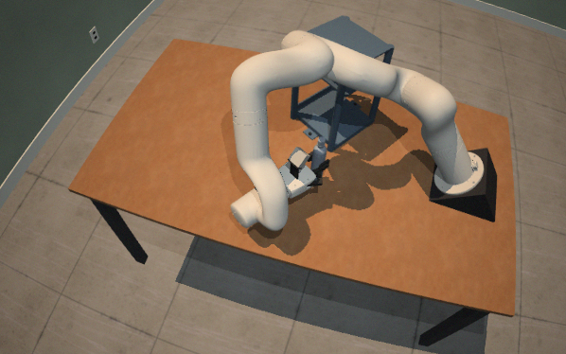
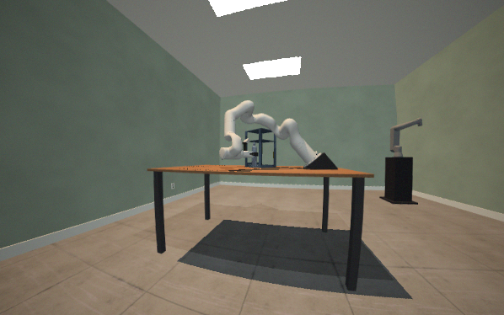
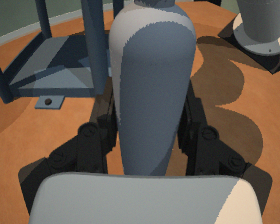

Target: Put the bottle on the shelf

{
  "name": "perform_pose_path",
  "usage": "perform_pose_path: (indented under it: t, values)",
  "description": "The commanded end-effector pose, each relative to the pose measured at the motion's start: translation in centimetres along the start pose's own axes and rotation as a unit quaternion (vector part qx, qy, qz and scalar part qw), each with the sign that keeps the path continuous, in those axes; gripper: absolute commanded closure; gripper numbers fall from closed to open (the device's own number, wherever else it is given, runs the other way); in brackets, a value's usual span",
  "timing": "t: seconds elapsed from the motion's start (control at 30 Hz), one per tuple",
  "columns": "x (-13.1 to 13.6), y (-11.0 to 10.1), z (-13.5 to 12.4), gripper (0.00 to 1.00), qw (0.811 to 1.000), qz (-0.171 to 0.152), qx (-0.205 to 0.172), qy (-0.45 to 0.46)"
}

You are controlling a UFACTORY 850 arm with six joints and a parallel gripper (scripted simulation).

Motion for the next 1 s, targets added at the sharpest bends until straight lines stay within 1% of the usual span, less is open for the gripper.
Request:
perform_pose_path:
  t: [0.0, 0.27, 0.7, 0.97]
  values:
    - [0.0, 0.0, 1.0, 1.0, 1.0, 0.0, -0.001, 0.0]
    - [0.0, 0.0, 2.3, 1.0, 1.0, 0.0, -0.001, 0.0]
    - [0.0, 0.0, 2.4, 1.0, 1.0, 0.0, -0.001, 0.0]
    - [0.0, 0.5, 2.4, 1.0, 1.0, 0.0, -0.001, 0.0]
Point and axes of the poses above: the point where the finger pads meet when closed, its own y axis out along the fingers, its own x axis across the jaws, z = x × y, the point moved 5 cm from there along -y, back along the fingers, and after that the axes turned 1 degree about -y, right-handed, at the moved point
